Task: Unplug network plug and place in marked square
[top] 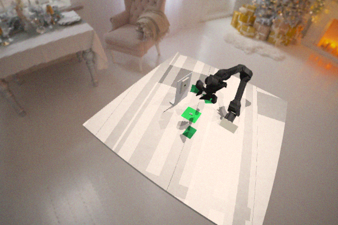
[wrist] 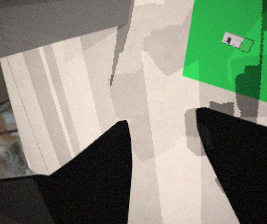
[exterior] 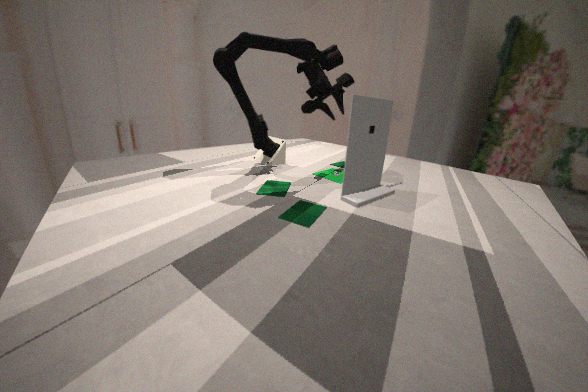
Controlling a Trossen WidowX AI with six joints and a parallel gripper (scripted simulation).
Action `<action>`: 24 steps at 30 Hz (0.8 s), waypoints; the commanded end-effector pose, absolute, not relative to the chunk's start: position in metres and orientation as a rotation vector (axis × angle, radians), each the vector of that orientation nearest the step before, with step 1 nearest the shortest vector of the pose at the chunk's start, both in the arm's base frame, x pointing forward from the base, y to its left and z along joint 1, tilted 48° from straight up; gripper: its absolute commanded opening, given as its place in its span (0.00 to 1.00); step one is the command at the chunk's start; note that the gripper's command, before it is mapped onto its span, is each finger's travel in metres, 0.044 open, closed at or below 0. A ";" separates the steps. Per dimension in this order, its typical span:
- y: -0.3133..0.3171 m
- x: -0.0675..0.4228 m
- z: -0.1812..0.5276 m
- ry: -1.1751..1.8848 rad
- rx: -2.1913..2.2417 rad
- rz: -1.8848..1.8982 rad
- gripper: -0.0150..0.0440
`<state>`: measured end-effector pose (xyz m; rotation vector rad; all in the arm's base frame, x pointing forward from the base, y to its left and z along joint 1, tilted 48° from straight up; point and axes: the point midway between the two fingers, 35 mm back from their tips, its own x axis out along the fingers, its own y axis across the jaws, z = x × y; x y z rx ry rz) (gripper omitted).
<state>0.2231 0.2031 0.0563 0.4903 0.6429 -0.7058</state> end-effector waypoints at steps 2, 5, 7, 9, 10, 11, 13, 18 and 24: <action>0.213 0.221 0.064 0.647 0.491 -0.712 0.52; 0.218 0.220 0.071 0.645 0.492 -0.712 0.52; 0.222 0.218 0.075 0.644 0.492 -0.712 0.52; 0.224 0.218 0.078 0.644 0.492 -0.712 0.52; 0.224 0.218 0.078 0.644 0.493 -0.712 0.52; 0.224 0.218 0.078 0.644 0.493 -0.712 0.56; 0.224 0.218 0.078 0.644 0.493 -0.712 0.65; 0.224 0.218 0.078 0.644 0.493 -0.712 0.87; 0.224 0.218 0.078 0.644 0.493 -0.712 1.00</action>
